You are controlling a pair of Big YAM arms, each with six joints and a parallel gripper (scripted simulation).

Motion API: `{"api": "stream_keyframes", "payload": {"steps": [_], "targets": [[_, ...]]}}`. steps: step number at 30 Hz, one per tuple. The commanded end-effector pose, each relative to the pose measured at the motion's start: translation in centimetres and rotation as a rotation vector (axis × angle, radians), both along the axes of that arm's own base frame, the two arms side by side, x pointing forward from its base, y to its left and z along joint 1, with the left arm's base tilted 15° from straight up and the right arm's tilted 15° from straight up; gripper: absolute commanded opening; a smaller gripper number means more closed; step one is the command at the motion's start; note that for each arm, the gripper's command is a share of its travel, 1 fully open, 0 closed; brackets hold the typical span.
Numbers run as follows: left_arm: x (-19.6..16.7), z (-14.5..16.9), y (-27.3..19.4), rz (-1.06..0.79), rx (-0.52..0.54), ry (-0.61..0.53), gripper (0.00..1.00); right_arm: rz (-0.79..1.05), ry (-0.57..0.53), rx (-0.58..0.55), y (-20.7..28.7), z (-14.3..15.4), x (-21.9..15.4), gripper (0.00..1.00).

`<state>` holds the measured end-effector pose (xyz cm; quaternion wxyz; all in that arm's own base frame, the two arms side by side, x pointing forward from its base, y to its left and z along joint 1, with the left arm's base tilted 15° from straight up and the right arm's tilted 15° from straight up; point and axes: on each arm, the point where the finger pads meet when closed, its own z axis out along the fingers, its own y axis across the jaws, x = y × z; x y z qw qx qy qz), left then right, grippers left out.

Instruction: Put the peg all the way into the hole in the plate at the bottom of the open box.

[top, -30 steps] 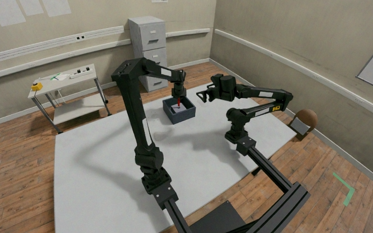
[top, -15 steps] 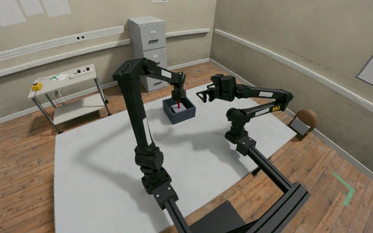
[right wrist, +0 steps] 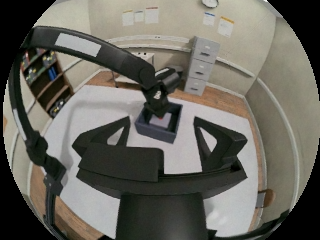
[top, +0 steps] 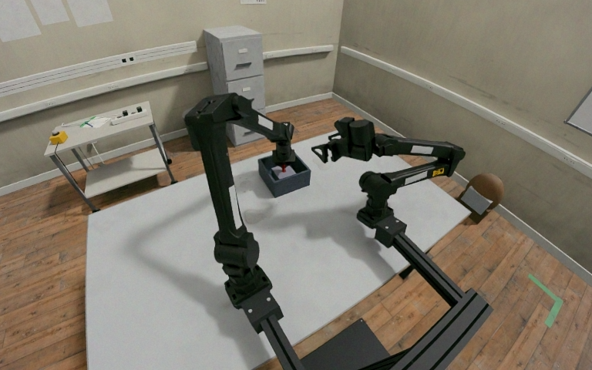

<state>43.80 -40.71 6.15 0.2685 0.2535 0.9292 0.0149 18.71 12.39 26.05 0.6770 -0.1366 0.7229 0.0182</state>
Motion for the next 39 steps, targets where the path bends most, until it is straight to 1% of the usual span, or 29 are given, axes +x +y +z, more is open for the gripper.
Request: {"api": "stream_keyframes", "payload": {"steps": [1, 2, 4, 5, 7, 9, 10, 12, 14, 20, 21, 22, 24, 26, 32, 33, 34, 35, 36, 37, 39], "targets": [[2.0, -0.1, -0.6, -0.001, -0.012, -0.022, 0.07, -0.002, -0.009, 0.042, -0.4, 1.5, -0.1, 1.0], [1.4, -1.3, 0.1, -0.002, 0.003, -0.008, 0.07, -0.002, -0.009, 0.042, -0.4, 1.5, -0.1, 1.0], [0.8, -2.6, 0.9, -0.001, 0.02, 0.008, 0.07, -0.002, -0.009, 0.042, -0.4, 1.5, -0.1, 1.0], [1.3, -2.1, 0.4, -0.001, 0.008, -0.003, 0.07, -0.002, -0.009, 0.042, -0.4, 1.5, -0.1, 1.0], [1.3, -2.1, 0.4, -0.001, 0.008, -0.003, 0.07, -0.002, -0.009, 0.042, -0.4, 1.5, -0.1, 1.0], [1.2, -2.5, 0.6, 0.0, 0.013, -0.001, 0.07, -0.002, -0.009, 0.042, -0.4, 1.5, -0.1, 1.0], [0.8, -3.2, 1.1, 0.0, 0.023, 0.008, 0.07, -0.002, -0.009, 0.042, -0.4, 1.5, -0.1, 1.0], [1.3, -2.8, 0.6, 0.001, 0.013, -0.001, 0.07, -0.002, -0.009, 0.042, -0.4, 1.5, -0.1, 1.0], [0.8, -3.6, 1.2, 0.002, 0.026, 0.008, 0.07, -0.002, -0.009, 0.042, -0.4, 1.5, -0.1, 1.0], [0.7, -3.7, 1.4, 0.003, 0.031, 0.009, 0.07, -0.002, -0.009, 0.042, -0.4, 1.5, -0.1, 1.0], [0.7, -2.6, 1.3, 0.003, 0.019, -0.003, 0.07, -0.002, -0.009, 0.042, -0.4, 1.5, -0.1, 1.0], [1.1, -0.9, -0.4, -0.001, -0.003, -0.019, 0.07, -0.002, -0.009, 0.042, -0.4, 1.5, -0.1, 1.0], [1.1, -0.9, -0.4, -0.001, -0.003, -0.019, 0.07, -0.002, -0.009, 0.042, -0.4, 1.5, -0.1, 1.0], [1.0, 0.4, -1.3, -0.005, -0.011, -0.024, 0.07, -0.002, -0.009, 0.042, -0.4, 1.5, -0.1, 1.0], [1.1, 0.4, -1.2, -0.004, -0.012, -0.023, 0.07, -0.002, -0.009, 0.042, -0.4, 1.5, -0.1, 1.0], [1.1, 0.4, -1.2, -0.004, -0.012, -0.023, 0.18, -0.002, -0.009, 0.042, -0.4, 1.5, -0.1, 1.0], [1.1, 0.4, -1.2, -0.003, -0.012, -0.023, 0.25, -0.002, -0.009, 0.042, -0.4, 1.5, -0.1, 1.0], [0.1, -0.5, -0.7, -0.005, 0.004, -0.006, 0.36, -0.002, -0.009, 0.042, -0.4, 1.5, -0.1, 1.0], [-0.4, -0.5, -0.7, -0.006, 0.004, -0.003, 0.37, -0.002, -0.009, 0.042, -0.4, 1.5, -0.1, 1.0], [-1.3, -0.3, 0.1, -0.006, 0.009, 0.001, 0.37, -0.002, -0.009, 0.042, -0.4, 1.5, -0.1, 1.0], [-1.9, -0.4, 0.5, -0.006, 0.015, 0.007, 0.37, -0.002, -0.009, 0.042, -0.4, 1.5, -0.1, 1.0]]}}
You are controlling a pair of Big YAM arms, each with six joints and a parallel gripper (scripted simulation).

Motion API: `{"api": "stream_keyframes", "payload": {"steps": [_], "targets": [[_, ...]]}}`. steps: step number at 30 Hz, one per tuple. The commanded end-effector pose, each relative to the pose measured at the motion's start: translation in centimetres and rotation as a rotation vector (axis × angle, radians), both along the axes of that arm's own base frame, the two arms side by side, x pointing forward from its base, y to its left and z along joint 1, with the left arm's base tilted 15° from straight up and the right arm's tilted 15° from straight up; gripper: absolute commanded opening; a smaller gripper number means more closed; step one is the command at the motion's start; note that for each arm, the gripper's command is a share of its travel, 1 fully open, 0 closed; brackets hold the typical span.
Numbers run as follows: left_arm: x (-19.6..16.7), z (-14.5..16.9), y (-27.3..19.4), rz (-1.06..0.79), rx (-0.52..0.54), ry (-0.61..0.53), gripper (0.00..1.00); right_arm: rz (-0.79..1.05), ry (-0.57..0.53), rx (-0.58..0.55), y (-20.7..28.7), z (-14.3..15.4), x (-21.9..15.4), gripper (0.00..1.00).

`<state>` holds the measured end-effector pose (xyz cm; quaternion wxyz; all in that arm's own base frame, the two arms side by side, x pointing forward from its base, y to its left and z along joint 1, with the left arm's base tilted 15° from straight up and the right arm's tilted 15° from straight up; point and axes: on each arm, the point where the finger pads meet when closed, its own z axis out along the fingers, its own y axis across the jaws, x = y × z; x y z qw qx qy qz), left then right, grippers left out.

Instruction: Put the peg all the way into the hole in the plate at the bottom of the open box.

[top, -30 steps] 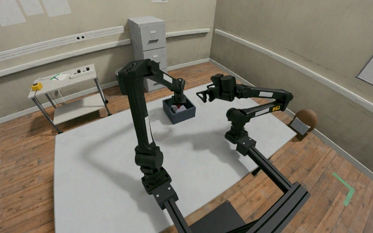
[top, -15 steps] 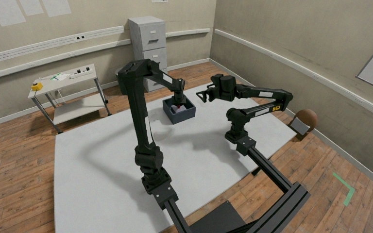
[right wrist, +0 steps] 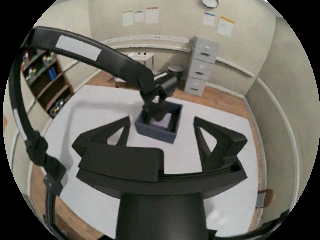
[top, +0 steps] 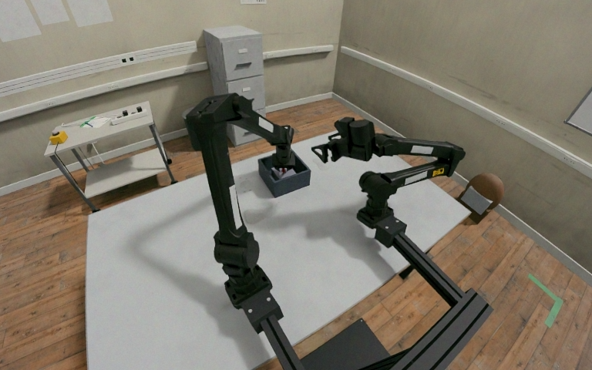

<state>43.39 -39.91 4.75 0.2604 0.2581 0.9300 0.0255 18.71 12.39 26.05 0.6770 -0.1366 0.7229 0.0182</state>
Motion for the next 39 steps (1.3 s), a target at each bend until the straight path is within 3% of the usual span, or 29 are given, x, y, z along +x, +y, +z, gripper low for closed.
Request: {"api": "stream_keyframes", "payload": {"steps": [1, 6, 11, 12, 20, 28, 29, 39], "targets": [[-1.5, 1.0, -0.3, -0.004, -0.011, -0.003, 0.37, -0.002, -0.009, 0.042, -0.4, 1.5, -0.1, 1.0], [-2.3, 2.3, -0.1, -0.004, -0.011, -0.003, 0.37, -0.002, -0.009, 0.042, -0.4, 1.5, -0.1, 1.0], [-3.4, 4.0, 0.2, -0.003, -0.011, -0.005, 0.94, -0.002, -0.009, 0.042, -0.4, 1.5, -0.1, 1.0], [-3.7, 4.5, 0.3, -0.003, -0.011, -0.005, 1.0, -0.002, -0.009, 0.042, -0.4, 1.5, -0.1, 1.0], [-1.8, 4.1, 0.6, -0.119, -0.006, -0.078, 1.0, -0.002, -0.009, 0.042, -0.4, 1.5, -0.1, 1.0], [-0.5, 6.3, 0.0, -0.278, -0.119, -0.258, 1.0, -0.002, -0.009, 0.042, -0.4, 1.5, -0.1, 1.0], [-0.5, 5.2, 0.0, -0.284, -0.114, -0.248, 1.0, -0.002, -0.009, 0.042, -0.4, 1.5, -0.1, 1.0], [-0.4, 6.2, -1.1, -0.283, -0.153, -0.263, 1.0, -0.002, -0.009, 0.042, -0.4, 1.5, -0.1, 1.0]]}}
